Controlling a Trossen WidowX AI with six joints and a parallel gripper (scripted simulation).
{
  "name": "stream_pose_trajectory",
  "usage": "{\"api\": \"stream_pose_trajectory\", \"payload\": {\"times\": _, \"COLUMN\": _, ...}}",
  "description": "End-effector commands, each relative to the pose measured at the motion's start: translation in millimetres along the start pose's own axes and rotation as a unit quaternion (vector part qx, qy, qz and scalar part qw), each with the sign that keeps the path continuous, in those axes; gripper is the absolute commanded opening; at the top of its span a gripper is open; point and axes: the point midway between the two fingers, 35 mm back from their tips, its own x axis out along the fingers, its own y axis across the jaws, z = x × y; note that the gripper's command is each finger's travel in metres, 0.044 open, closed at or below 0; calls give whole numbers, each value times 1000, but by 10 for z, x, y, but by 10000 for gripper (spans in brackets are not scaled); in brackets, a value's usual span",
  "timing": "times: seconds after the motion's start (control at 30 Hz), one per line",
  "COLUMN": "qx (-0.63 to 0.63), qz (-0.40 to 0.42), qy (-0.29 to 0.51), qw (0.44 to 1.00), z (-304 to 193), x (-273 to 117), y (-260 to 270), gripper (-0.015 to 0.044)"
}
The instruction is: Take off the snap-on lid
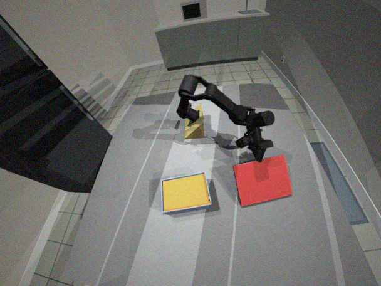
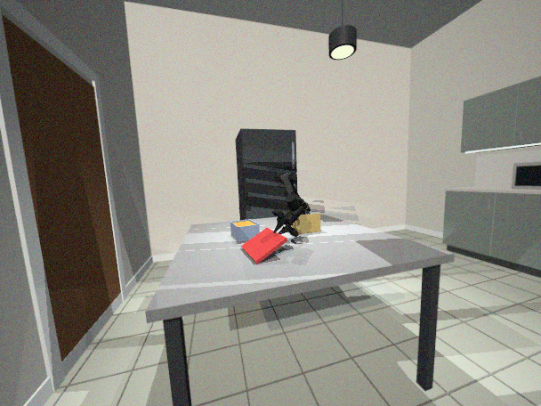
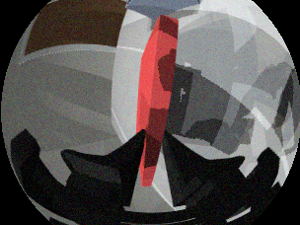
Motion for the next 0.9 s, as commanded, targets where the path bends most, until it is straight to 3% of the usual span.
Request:
{"api": "stream_pose_trajectory", "payload": {"times": 0.0, "qx": -5, "qz": -14, "qy": -3, "qw": 1000, "z": 44, "x": 82, "y": -122, "gripper": 0}}
{"api": "stream_pose_trajectory", "payload": {"times": 0.8, "qx": -5, "qz": -14, "qy": -3, "qw": 1000, "z": 49, "x": 203, "y": -273, "gripper": 0}}
{"api": "stream_pose_trajectory", "payload": {"times": 0.87, "qx": -3, "qz": -9, "qy": -2, "qw": 1000, "z": 18, "x": 146, "y": -177, "gripper": 53}}
